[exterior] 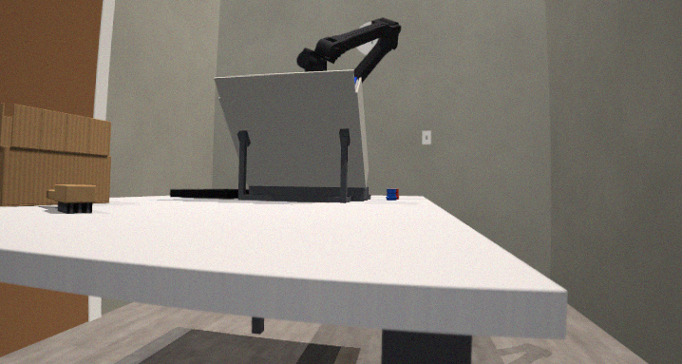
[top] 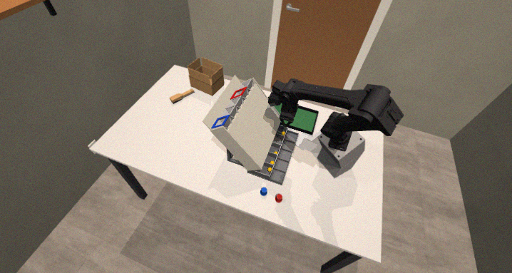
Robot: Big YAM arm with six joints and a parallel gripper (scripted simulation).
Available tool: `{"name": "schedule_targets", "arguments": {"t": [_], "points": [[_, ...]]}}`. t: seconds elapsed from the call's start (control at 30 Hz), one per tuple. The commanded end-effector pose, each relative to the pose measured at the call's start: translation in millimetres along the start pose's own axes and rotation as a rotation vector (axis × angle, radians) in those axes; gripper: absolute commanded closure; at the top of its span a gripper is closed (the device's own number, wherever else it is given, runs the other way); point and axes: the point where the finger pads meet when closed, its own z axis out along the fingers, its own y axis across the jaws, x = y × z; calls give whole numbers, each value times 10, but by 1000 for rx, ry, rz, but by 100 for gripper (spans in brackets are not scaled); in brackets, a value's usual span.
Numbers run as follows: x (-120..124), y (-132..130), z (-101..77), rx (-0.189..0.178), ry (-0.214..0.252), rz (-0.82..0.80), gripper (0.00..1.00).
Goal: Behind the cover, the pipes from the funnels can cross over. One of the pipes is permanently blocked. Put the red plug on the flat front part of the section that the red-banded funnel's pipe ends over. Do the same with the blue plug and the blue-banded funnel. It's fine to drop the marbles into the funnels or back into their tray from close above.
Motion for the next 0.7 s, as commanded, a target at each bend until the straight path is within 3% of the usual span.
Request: {"name": "schedule_targets", "arguments": {"t": [0.0,0.67], "points": [[-88,19,-63,4,-25,-9,41],[-44,1,-28,2,-12,-7,41]]}}
